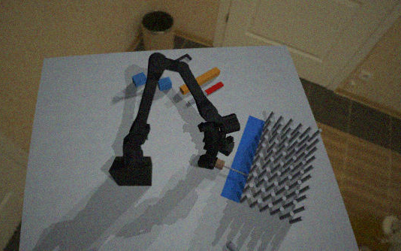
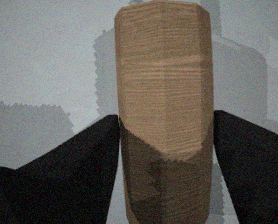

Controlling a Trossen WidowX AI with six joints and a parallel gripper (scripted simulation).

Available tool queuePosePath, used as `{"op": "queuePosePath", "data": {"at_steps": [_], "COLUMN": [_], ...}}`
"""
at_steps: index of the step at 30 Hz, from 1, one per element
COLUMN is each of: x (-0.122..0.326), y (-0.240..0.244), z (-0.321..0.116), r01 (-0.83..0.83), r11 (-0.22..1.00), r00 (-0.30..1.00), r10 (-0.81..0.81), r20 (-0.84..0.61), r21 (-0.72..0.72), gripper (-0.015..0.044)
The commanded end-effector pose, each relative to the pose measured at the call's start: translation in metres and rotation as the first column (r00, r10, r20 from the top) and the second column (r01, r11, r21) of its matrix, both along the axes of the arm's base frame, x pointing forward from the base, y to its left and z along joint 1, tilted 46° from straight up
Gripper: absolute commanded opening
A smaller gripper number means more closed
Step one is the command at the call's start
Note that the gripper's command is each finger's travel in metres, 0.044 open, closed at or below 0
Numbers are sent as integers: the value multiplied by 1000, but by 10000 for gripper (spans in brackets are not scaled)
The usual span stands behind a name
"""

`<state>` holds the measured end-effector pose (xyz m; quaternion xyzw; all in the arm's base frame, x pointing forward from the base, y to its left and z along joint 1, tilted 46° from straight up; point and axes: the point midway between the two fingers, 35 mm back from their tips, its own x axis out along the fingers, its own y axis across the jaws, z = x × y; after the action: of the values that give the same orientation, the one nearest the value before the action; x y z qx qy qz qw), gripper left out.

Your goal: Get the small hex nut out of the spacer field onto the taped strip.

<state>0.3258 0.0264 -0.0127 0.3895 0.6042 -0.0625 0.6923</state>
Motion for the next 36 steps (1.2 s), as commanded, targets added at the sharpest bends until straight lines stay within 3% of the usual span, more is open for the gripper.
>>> {"op": "queuePosePath", "data": {"at_steps": [1,36], "x": [-4,-23], "y": [1,12], "z": [1,7], "r01": [3,3], "r11": [1000,1000], "r00": [1000,1000], "r10": [-3,-3], "r20": [-2,-3], "r21": [-1,0], "gripper": [0,0]}}
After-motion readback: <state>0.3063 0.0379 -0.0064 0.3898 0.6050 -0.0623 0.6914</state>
